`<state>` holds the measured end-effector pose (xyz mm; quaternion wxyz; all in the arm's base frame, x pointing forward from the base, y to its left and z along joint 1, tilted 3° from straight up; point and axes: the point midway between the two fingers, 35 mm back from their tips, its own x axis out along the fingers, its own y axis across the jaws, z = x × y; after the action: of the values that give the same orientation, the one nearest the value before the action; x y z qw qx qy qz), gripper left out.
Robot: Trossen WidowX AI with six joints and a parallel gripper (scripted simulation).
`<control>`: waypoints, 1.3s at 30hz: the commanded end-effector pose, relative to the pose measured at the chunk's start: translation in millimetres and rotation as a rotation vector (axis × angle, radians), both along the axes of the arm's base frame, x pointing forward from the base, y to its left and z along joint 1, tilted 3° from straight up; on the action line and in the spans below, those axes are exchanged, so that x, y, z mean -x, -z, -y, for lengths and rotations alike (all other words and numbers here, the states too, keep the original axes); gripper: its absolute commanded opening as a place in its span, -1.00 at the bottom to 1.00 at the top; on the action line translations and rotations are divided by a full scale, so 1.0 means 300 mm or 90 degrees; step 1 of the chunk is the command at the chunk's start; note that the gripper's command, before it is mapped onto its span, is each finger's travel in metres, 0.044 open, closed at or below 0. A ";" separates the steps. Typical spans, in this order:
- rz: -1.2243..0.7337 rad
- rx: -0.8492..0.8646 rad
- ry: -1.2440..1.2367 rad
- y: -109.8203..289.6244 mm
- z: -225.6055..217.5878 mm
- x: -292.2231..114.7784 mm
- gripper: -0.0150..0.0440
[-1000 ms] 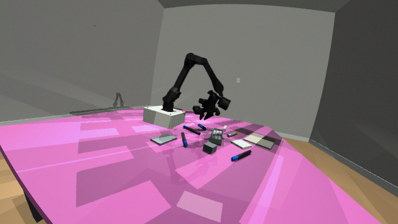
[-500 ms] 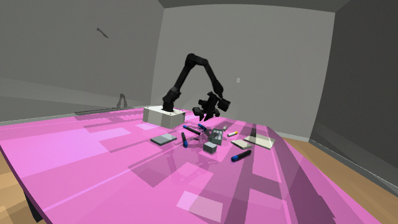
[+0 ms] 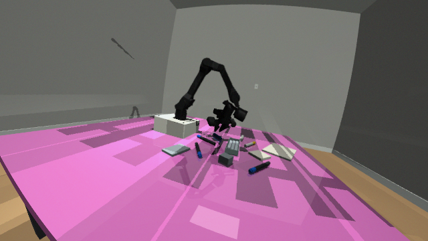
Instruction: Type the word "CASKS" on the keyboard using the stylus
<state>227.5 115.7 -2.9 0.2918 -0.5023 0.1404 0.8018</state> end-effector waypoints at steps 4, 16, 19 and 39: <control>-0.005 -0.002 -0.001 0.020 -0.001 0.006 0.02; -0.006 -0.002 -0.001 0.044 -0.002 0.005 0.02; -0.006 -0.002 -0.001 0.052 -0.002 0.005 0.02; -0.006 -0.002 -0.001 0.092 -0.003 0.002 0.02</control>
<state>228.6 116.3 -26.4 0.2915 -0.5019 0.1404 0.8021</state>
